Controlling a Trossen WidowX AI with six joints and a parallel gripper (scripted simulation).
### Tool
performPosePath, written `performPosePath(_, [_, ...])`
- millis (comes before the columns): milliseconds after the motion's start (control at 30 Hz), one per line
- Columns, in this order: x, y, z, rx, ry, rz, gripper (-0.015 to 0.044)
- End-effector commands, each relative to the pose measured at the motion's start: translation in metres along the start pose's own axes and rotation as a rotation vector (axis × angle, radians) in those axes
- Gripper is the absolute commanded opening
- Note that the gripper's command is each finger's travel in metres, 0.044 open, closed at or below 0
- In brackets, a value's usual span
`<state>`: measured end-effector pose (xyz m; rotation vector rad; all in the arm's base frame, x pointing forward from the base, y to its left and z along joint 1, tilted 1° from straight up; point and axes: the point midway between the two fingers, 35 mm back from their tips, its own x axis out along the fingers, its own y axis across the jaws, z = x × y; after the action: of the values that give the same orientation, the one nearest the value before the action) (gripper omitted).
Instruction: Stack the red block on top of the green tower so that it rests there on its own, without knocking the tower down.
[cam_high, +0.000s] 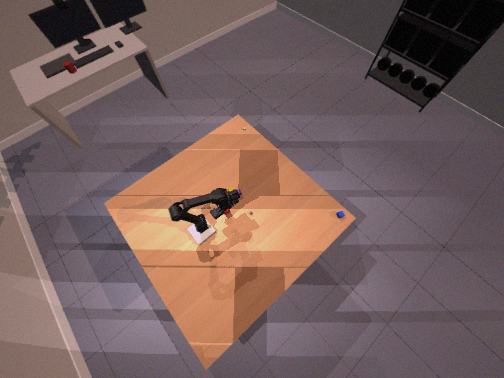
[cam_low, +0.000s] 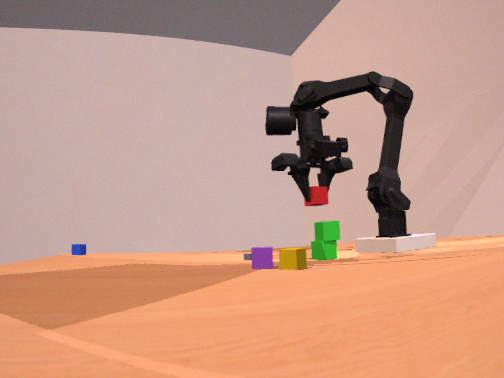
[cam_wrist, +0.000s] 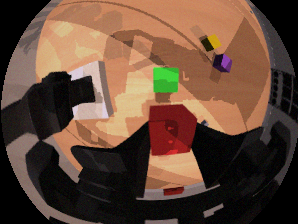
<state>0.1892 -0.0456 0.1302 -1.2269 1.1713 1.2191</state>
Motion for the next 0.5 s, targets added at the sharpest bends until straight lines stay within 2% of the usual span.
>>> performPosePath(0, [-0.001,-0.003,0.010,0.001,-0.003,-0.003,0.0000])
performPosePath(467, [-0.001,-0.007,0.047,0.001,-0.007,-0.003,0.0000])
